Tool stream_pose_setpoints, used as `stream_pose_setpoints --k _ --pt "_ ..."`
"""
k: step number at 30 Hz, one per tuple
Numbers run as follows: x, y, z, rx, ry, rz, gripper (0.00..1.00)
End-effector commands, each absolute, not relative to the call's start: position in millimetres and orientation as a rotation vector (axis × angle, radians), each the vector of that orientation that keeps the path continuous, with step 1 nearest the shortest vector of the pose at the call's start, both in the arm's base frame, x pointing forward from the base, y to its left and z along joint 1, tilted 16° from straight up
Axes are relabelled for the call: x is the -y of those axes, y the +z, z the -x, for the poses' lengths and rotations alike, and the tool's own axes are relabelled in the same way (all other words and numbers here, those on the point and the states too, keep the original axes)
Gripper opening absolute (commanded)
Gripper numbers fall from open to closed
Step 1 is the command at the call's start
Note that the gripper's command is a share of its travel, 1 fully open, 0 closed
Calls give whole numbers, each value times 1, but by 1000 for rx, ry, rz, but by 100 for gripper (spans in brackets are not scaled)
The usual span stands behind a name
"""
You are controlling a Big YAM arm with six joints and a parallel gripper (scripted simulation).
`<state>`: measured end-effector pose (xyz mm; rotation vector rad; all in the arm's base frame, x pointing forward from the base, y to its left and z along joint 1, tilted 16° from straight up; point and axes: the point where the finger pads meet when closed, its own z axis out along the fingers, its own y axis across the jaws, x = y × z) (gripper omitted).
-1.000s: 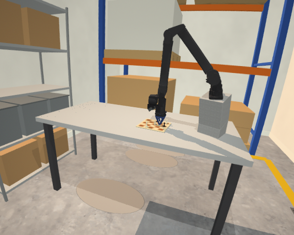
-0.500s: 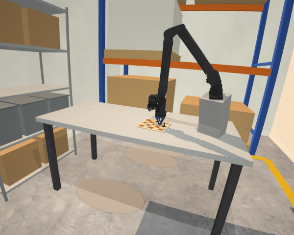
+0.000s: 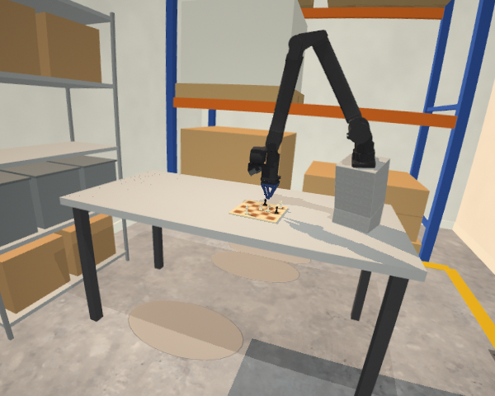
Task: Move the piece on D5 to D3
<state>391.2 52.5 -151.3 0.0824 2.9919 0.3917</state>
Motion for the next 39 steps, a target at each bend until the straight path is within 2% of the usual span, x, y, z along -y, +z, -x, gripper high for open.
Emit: stream_pose_setpoints --k 1,9,14,15,39 --pt "-43 -131 -389 -2986 389 -76 32" --pt "-45 -109 -385 -2989 392 -45 32" --pt "-43 -121 -376 -3024 393 -59 32" --pt "-43 -120 -384 -3000 391 -54 100" --pt "-39 -105 -387 -2984 389 -65 100"
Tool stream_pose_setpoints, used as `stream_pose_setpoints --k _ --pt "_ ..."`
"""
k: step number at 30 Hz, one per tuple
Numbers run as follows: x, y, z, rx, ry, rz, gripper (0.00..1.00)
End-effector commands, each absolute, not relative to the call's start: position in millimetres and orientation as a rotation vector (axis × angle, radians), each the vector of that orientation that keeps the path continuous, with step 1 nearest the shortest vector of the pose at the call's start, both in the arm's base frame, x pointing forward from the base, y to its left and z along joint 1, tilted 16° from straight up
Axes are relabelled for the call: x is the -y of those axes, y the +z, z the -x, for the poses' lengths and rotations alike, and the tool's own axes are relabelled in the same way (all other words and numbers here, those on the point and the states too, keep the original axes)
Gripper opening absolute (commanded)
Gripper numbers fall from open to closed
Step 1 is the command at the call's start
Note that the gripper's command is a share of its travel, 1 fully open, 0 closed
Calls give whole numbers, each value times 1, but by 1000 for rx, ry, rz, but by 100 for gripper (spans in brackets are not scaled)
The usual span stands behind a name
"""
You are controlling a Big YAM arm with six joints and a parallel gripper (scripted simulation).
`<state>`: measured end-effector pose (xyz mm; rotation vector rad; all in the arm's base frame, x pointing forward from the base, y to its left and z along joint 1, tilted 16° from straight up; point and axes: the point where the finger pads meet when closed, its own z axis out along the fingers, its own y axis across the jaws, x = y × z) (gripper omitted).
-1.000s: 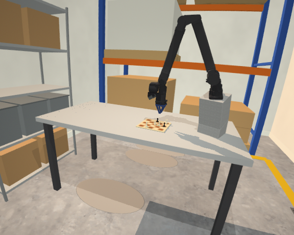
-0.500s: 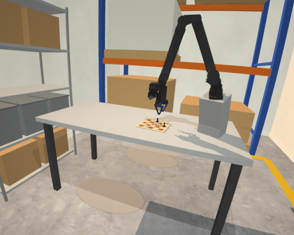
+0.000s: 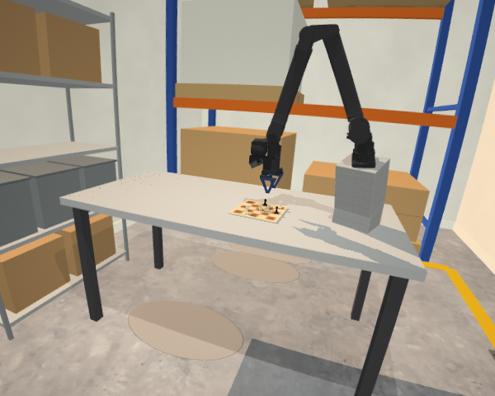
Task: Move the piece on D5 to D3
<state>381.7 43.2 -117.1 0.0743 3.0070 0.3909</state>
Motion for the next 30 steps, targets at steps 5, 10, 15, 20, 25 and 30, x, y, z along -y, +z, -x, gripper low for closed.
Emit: stream_pose_setpoints --k 5,10,15,20,25,30 --pt "-33 -92 -383 -2985 389 -76 100" --pt "-35 -76 -385 -2980 390 -51 100" --pt "-22 -49 -385 -2972 387 -72 100" --pt "-16 -22 -395 -2948 382 -67 100" --pt "-19 -22 -390 -2970 386 -55 100" --pt "-19 -36 -371 -3009 392 -67 100"
